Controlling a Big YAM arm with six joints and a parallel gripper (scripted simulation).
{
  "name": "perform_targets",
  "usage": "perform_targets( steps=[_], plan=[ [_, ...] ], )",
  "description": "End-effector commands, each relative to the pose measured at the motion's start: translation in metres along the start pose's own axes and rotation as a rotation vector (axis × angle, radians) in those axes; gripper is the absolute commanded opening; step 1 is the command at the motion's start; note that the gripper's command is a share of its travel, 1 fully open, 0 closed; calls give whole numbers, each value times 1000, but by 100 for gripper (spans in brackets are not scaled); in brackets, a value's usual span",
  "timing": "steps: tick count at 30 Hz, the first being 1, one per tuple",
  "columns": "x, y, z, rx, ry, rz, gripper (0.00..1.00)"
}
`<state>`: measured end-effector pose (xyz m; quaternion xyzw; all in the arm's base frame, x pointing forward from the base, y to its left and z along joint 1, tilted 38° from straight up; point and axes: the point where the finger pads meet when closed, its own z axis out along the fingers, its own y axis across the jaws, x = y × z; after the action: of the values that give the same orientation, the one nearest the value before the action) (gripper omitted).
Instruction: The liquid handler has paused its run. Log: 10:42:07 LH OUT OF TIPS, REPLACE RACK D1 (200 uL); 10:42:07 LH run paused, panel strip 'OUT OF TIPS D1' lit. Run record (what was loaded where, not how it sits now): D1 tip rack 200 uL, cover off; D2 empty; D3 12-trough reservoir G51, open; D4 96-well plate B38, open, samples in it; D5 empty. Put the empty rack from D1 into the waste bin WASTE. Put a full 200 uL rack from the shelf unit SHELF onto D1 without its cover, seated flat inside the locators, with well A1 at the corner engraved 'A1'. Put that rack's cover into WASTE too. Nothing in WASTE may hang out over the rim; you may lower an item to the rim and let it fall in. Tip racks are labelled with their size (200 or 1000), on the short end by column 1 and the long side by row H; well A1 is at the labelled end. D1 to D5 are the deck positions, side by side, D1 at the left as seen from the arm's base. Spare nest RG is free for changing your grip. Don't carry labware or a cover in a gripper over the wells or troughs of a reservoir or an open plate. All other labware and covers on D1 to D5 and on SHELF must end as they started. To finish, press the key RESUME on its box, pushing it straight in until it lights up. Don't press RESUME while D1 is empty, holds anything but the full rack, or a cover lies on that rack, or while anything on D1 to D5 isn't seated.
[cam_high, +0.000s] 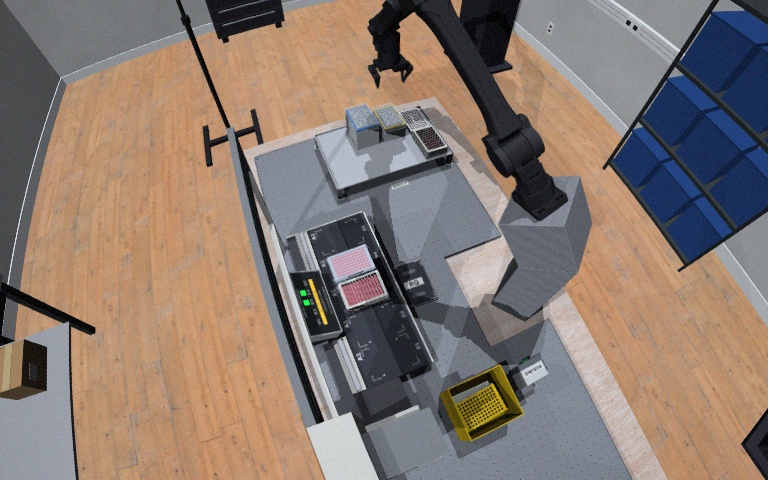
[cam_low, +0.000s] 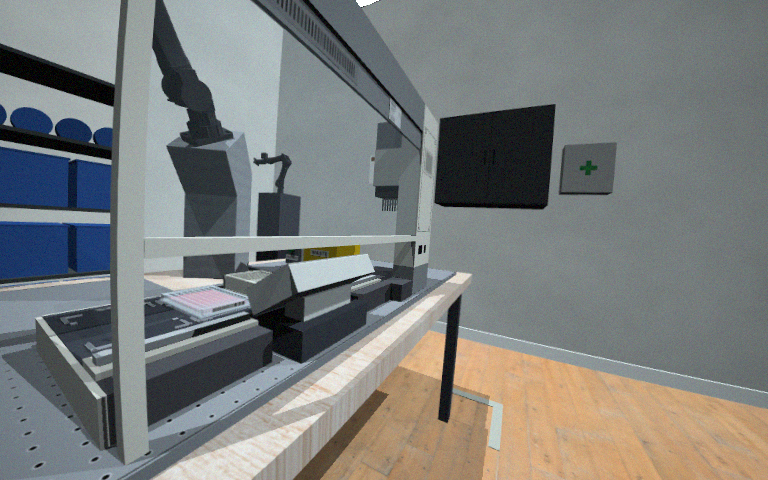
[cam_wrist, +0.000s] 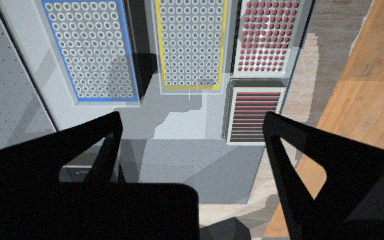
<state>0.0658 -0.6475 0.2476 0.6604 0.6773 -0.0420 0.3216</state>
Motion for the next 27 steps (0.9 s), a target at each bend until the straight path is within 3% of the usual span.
perform_targets(
  steps=[1,27],
  plan=[
    [-10,9,8,-6,-22,-7,99],
    [-21,13,42,-9,-44,-15,99]
  ],
)
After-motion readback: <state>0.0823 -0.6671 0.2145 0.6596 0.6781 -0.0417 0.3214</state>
